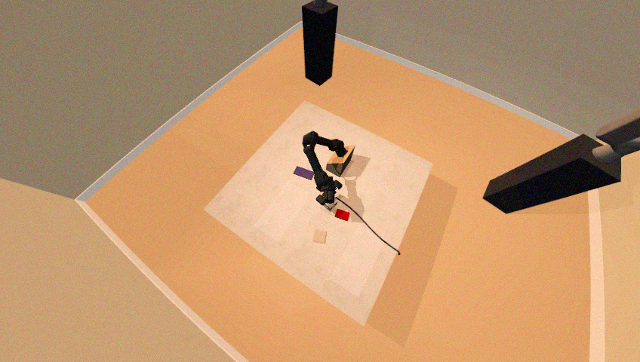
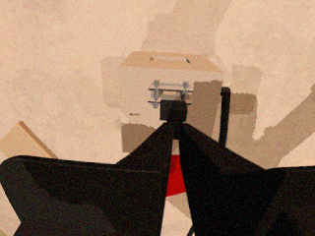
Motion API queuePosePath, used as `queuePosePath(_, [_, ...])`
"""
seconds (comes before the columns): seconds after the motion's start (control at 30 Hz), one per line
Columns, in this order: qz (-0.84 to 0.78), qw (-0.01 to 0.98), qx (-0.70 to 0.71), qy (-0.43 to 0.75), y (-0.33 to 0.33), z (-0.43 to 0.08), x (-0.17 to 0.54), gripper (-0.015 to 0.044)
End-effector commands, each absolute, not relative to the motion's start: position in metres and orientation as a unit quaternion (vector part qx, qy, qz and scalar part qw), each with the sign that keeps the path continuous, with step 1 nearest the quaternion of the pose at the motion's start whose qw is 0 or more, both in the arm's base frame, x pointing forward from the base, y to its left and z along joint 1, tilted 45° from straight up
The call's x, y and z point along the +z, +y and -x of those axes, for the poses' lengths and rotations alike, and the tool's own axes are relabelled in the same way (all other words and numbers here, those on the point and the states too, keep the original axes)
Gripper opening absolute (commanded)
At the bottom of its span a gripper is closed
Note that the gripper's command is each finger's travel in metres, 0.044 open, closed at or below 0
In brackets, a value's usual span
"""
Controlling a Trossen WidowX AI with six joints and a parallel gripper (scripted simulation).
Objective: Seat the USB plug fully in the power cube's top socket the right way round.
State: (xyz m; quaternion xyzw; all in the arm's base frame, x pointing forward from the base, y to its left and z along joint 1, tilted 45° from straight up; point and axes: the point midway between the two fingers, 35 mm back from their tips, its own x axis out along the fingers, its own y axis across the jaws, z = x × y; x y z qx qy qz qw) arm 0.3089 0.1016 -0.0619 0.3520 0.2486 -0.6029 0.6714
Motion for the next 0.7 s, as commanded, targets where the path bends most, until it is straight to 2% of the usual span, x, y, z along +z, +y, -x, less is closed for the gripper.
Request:
queuePosePath(0.0, [-0.354,0.671,-0.601,0.251,0.1020,-0.3093,-0.0619,0.0000])
queuePosePath(0.67, [-0.354,0.671,-0.601,0.251,0.1004,-0.3097,-0.0636,0.0000])
